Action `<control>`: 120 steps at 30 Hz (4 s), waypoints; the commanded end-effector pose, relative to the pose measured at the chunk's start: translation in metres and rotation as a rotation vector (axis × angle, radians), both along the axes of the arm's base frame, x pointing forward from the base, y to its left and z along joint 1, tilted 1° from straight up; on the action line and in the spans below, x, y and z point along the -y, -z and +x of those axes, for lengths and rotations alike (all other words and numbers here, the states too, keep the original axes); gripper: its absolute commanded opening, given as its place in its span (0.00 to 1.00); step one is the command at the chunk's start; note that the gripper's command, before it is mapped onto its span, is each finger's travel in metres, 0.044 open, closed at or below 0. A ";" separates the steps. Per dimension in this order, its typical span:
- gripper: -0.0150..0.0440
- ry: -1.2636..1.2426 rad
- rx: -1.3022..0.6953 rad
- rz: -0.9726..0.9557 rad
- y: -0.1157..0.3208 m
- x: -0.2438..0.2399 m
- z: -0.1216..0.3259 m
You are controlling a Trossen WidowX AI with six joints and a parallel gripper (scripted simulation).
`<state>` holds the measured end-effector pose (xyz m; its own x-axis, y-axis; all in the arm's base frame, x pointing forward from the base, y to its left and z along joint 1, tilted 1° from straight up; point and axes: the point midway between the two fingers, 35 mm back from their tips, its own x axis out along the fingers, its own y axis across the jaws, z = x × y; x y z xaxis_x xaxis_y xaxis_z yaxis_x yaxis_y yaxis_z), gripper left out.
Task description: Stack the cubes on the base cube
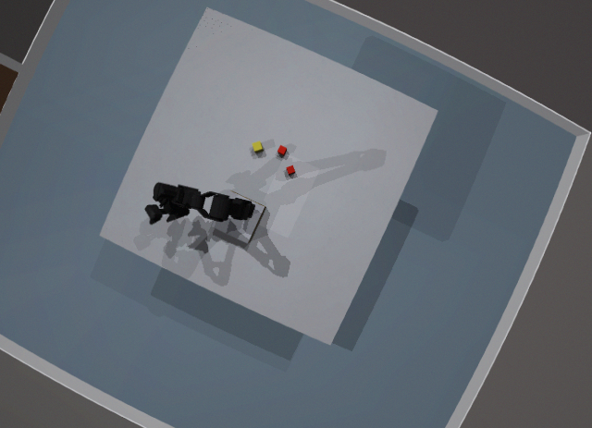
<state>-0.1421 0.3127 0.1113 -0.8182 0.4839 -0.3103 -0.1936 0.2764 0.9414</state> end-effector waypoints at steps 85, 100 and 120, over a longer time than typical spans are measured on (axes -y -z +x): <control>0.70 -0.442 1.269 -0.354 0.048 0.380 0.464; 0.70 -0.442 1.269 -0.354 0.069 0.379 0.464; 0.70 -0.442 1.269 -0.354 0.100 0.379 0.465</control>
<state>0.3254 -0.0669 0.0209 0.0626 0.0025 -0.9980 -0.9855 0.1581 -0.0614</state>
